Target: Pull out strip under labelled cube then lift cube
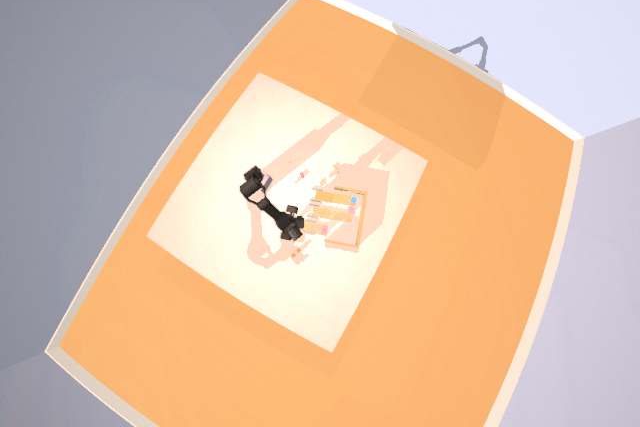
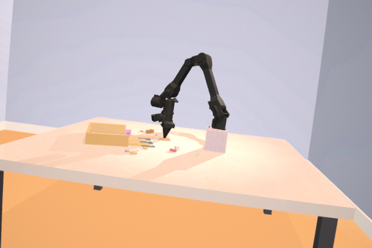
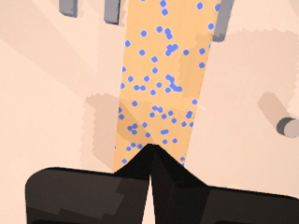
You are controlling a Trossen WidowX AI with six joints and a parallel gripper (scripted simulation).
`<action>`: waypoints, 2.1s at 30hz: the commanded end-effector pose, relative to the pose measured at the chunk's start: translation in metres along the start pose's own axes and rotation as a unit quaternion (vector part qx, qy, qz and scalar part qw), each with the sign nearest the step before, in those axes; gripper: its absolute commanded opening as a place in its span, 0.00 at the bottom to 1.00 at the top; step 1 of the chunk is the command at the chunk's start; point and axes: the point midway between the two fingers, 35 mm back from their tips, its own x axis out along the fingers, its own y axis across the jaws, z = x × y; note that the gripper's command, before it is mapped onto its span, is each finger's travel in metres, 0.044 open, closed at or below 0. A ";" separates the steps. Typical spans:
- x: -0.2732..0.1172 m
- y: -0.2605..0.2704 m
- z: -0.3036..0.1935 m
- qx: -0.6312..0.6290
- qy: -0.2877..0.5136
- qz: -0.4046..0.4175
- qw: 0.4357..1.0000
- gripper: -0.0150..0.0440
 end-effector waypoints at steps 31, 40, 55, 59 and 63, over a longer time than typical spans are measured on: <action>0.004 0.003 -0.045 0.002 0.016 0.006 1.000 0.25; 0.004 0.003 -0.045 0.002 0.016 0.006 1.000 0.25; 0.004 0.003 -0.045 0.002 0.016 0.006 1.000 0.25; -0.001 -0.001 -0.035 0.001 0.002 0.000 1.000 0.25; -0.030 -0.003 -0.033 0.000 0.011 0.004 1.000 0.25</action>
